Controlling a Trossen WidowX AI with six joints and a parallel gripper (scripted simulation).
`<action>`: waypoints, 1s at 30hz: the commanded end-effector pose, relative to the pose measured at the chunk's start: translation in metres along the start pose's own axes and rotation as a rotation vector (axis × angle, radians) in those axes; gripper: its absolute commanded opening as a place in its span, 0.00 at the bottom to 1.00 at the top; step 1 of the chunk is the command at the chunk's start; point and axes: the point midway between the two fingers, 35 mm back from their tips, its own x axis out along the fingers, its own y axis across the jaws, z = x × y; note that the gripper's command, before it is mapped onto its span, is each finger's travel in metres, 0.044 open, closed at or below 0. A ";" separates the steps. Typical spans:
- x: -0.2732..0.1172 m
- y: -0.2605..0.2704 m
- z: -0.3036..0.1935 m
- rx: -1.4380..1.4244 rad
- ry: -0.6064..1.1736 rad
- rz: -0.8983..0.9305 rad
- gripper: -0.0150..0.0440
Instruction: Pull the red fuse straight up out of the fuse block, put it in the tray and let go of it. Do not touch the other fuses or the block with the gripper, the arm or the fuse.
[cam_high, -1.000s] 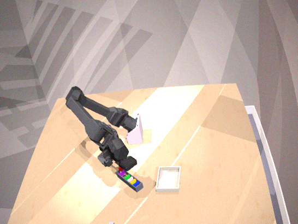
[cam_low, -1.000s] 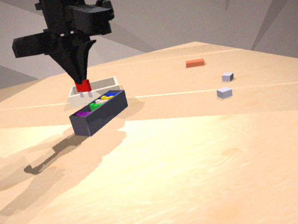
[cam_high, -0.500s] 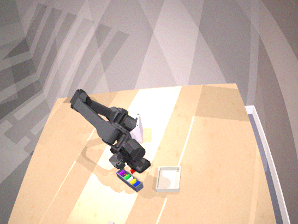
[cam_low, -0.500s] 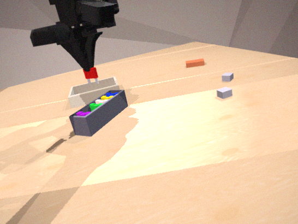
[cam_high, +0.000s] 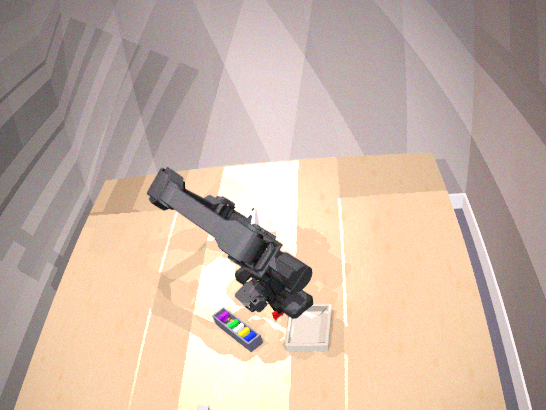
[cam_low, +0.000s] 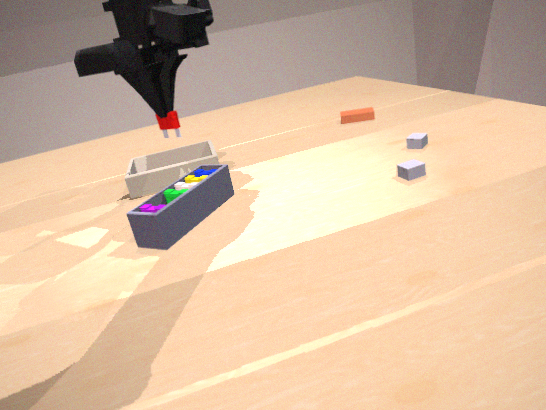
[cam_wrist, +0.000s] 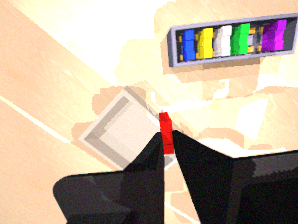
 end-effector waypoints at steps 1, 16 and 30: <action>0.000 0.014 -0.014 0.001 0.003 0.001 0.25; 0.010 0.042 -0.051 0.004 0.000 -0.002 0.25; 0.032 0.043 -0.050 0.004 -0.001 -0.002 0.25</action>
